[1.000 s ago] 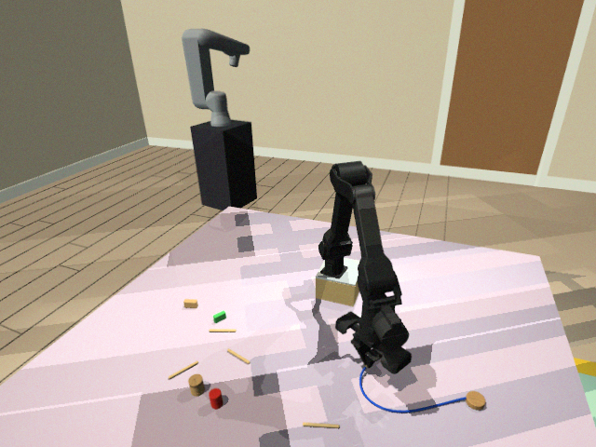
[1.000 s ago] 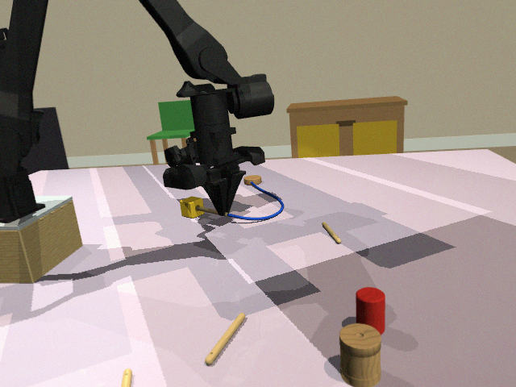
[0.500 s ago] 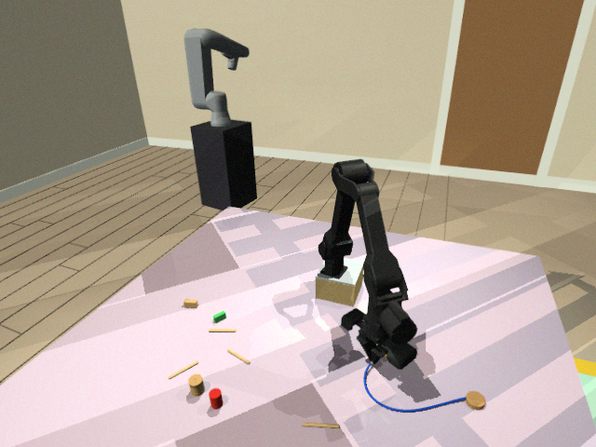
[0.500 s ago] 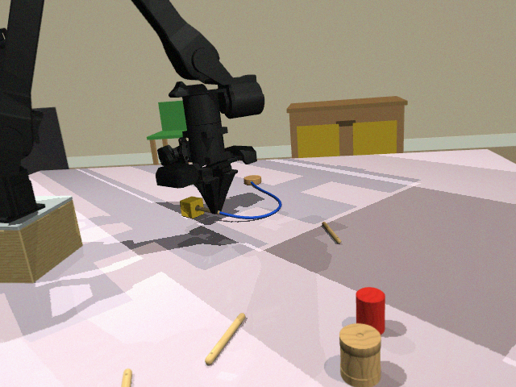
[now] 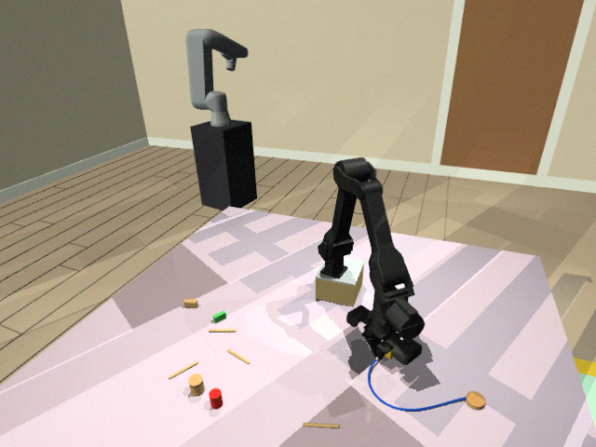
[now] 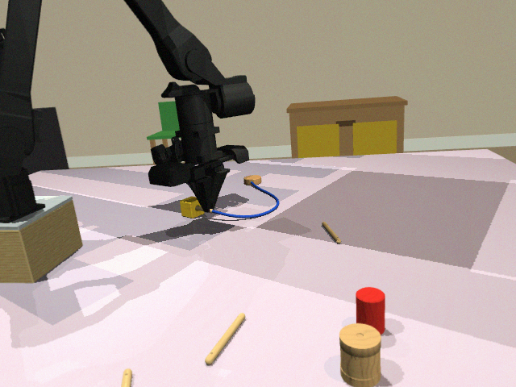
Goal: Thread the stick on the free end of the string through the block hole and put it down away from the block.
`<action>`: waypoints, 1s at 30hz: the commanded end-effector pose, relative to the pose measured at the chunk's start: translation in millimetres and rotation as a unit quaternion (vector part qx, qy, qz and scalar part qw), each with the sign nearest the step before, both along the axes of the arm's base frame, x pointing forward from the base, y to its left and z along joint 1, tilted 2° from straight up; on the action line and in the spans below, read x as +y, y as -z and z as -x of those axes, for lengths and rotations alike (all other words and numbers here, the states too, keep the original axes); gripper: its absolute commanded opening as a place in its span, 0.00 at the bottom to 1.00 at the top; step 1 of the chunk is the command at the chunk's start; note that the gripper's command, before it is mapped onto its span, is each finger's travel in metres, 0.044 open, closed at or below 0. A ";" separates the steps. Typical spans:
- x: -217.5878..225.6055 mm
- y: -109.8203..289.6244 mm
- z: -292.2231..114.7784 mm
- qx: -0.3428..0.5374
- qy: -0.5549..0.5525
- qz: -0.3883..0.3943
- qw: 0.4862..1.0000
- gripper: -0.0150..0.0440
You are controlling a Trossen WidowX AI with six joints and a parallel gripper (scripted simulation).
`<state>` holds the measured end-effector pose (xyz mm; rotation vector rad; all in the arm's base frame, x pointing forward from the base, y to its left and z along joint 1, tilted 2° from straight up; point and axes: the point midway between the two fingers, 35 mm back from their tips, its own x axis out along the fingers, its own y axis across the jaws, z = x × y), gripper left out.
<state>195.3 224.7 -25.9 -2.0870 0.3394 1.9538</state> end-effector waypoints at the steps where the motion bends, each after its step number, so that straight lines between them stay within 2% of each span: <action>1: -0.9 1.8 6.3 0.000 0.002 0.004 1.000 0.25; 13: 2.9 2.2 15.9 0.001 0.002 0.003 1.000 0.25; 18: 4.8 0.9 14.0 0.001 -0.001 0.000 1.000 0.46; 21: 5.1 -1.6 13.8 0.001 -0.001 0.000 1.000 0.46; 26: 5.7 -68.8 16.1 0.001 -0.001 0.000 1.000 0.46; 30: 4.4 -79.3 17.4 0.001 -0.001 0.000 1.000 0.46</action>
